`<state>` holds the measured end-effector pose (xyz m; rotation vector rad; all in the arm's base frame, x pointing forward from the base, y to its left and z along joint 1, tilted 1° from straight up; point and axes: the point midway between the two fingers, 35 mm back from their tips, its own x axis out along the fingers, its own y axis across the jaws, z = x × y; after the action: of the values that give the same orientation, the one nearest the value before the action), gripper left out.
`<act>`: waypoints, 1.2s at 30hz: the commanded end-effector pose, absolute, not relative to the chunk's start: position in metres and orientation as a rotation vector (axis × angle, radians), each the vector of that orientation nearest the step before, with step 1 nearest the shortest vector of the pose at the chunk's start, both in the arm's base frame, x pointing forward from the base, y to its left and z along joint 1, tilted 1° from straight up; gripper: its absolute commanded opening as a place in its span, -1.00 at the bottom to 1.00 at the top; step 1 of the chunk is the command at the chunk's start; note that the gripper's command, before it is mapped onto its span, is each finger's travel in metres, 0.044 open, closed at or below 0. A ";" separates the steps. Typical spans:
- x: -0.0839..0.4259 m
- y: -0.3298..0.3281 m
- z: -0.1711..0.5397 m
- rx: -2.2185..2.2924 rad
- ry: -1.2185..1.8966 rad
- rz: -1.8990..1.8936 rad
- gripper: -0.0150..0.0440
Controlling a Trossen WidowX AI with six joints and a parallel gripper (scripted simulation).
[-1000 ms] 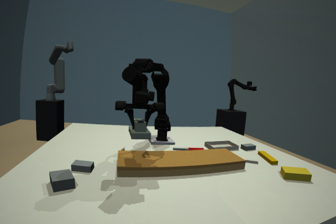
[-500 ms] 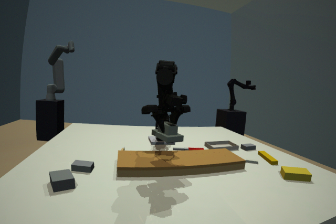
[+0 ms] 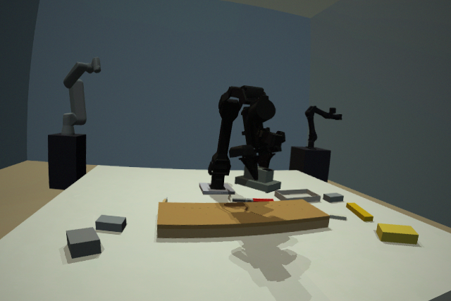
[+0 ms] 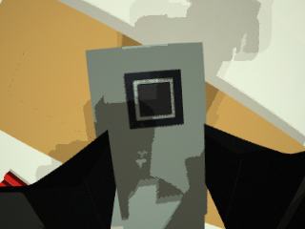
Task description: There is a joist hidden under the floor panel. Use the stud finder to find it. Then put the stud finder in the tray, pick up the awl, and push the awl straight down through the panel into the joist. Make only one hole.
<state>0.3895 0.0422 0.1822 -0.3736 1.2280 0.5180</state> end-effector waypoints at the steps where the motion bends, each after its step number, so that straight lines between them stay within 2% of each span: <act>1: 0.383 0.069 0.183 -0.416 1.212 0.569 -0.49; 18: 0.337 0.173 0.178 -0.599 1.153 0.816 -0.49; 36: 0.258 0.260 0.172 -0.788 1.069 1.076 -0.49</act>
<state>0.2721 0.2479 0.1720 -0.7587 1.0903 1.0411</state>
